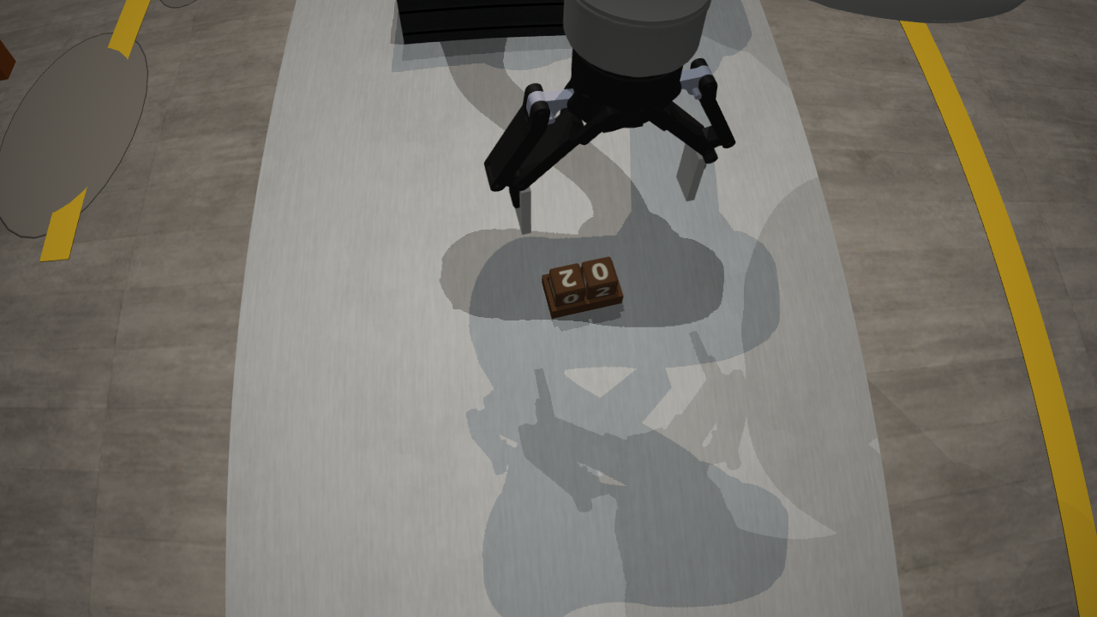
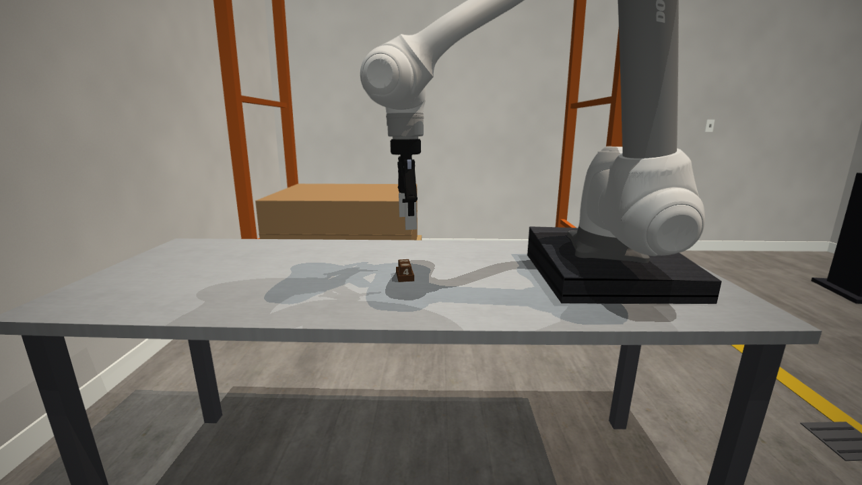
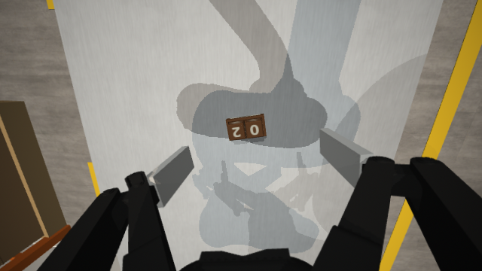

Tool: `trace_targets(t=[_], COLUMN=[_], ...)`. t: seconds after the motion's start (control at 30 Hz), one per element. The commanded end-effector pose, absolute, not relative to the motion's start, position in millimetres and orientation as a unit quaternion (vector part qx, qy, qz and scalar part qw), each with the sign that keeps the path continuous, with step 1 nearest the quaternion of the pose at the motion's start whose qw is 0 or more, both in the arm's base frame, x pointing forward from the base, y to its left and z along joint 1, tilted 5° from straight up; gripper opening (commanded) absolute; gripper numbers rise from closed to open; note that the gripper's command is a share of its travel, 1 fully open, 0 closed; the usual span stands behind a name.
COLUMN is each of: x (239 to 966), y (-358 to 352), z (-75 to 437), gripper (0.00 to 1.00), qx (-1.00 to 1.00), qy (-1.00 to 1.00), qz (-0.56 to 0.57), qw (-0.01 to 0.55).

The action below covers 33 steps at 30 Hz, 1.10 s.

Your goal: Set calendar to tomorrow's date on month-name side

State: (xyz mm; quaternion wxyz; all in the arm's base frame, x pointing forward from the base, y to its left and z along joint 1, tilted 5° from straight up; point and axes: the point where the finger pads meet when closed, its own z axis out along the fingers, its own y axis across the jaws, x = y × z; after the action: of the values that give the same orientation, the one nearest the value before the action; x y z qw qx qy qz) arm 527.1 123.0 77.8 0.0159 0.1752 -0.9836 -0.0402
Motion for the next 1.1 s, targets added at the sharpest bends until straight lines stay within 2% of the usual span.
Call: trace_targets(t=[0.0, 1.07], x=[533, 533], y=[126, 128], z=[78, 57], gripper=[1.0, 1.0], qx=[0.206, 0.651], qy=[-0.978, -0.758], qz=[-0.041, -0.04], qw=[0.009, -0.012])
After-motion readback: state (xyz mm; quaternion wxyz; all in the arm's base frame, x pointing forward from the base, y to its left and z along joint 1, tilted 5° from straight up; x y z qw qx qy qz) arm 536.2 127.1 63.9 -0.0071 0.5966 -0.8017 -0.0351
